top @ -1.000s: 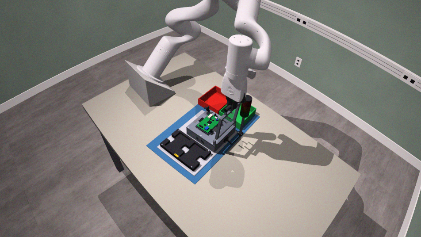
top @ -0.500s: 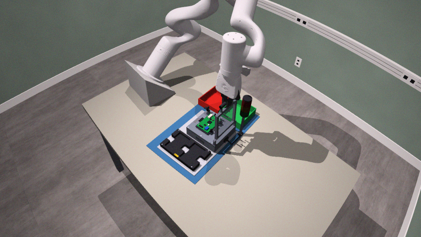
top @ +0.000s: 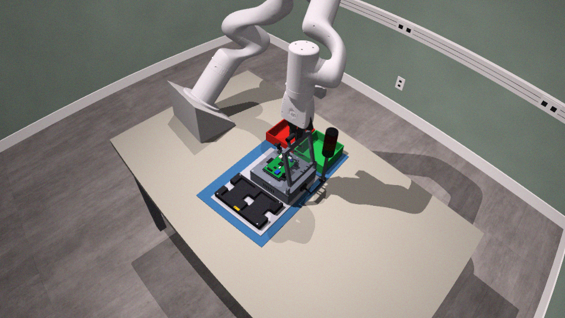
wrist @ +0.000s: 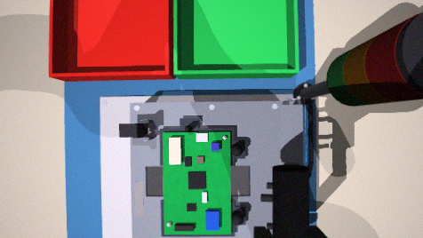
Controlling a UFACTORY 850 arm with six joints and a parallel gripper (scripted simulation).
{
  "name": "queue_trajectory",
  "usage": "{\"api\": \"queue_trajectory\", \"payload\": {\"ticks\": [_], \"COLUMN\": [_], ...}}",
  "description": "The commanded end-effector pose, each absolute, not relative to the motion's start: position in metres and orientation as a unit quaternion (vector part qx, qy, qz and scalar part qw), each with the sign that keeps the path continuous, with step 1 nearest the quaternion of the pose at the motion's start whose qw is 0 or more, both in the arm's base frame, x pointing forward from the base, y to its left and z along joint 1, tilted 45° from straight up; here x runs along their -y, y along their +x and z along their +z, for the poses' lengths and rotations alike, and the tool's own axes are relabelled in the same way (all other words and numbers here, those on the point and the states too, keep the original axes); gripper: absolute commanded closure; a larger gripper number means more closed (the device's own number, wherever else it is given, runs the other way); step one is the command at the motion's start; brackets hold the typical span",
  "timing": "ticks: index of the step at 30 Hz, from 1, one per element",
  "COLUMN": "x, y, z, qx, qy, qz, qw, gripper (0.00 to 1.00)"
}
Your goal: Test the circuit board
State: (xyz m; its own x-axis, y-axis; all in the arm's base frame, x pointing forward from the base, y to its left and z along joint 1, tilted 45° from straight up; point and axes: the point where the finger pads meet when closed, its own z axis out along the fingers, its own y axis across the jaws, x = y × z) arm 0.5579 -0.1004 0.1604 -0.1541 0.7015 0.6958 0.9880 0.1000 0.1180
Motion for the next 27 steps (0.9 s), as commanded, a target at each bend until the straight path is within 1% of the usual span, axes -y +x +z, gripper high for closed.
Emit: {"api": "queue_trajectory", "payload": {"ticks": [1,27], "x": [0.100,0.078], "y": [0.547,0.480], "z": [0.157,0.121], "qx": [0.701,0.701], "qy": [-0.603,-0.603], "qz": [-0.294,-0.295], "qw": [0.243,0.243], "gripper": [1.00,1.00]}}
